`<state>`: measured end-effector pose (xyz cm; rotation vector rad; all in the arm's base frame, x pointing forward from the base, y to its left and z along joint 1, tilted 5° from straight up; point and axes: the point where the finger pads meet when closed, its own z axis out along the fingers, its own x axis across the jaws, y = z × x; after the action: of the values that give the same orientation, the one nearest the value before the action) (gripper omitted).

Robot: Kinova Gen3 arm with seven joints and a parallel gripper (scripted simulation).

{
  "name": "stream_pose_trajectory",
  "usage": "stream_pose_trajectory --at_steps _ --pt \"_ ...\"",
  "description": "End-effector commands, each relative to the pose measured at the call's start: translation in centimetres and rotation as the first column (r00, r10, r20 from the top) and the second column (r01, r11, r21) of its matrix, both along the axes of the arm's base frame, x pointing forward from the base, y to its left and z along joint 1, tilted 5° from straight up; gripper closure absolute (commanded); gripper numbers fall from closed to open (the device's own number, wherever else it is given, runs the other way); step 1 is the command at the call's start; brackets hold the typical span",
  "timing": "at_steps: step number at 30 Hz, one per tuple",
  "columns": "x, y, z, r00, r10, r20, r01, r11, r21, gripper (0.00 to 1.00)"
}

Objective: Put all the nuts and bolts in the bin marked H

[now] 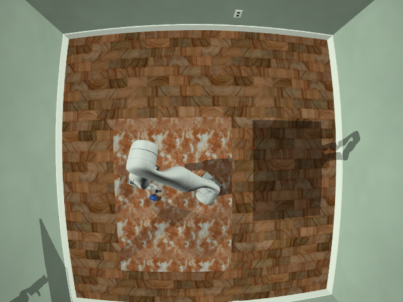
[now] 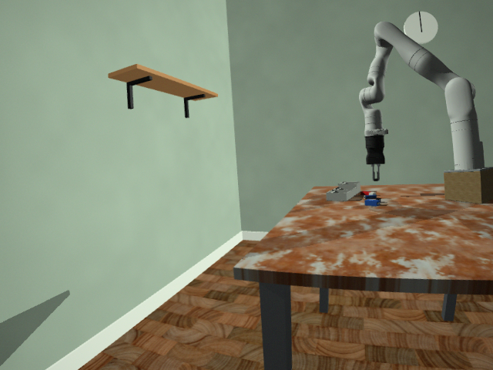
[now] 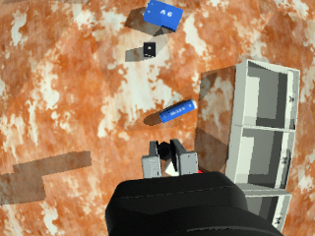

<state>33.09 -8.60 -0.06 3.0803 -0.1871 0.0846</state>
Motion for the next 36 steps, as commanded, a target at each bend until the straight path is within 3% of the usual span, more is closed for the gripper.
stream_pose_trajectory --at_steps 1,7,11,14,23,36 --pt "1.7 -0.9 0.1 1.0 -0.003 0.0 0.003 1.0 0.001 0.66" --pt "4.5 -2.0 0.4 1.0 -0.003 0.0 0.003 1.0 0.002 0.66" --pt "6.7 -3.0 0.5 0.98 -0.197 0.007 0.197 0.98 0.01 0.66" --pt "7.2 -3.3 0.5 0.98 -0.198 0.007 0.197 0.98 0.01 0.66" --pt "12.0 -5.1 1.0 0.983 -0.181 0.009 0.181 0.983 0.015 0.66" --pt "12.1 -5.0 1.0 0.982 -0.187 0.016 0.187 0.982 0.015 0.66"
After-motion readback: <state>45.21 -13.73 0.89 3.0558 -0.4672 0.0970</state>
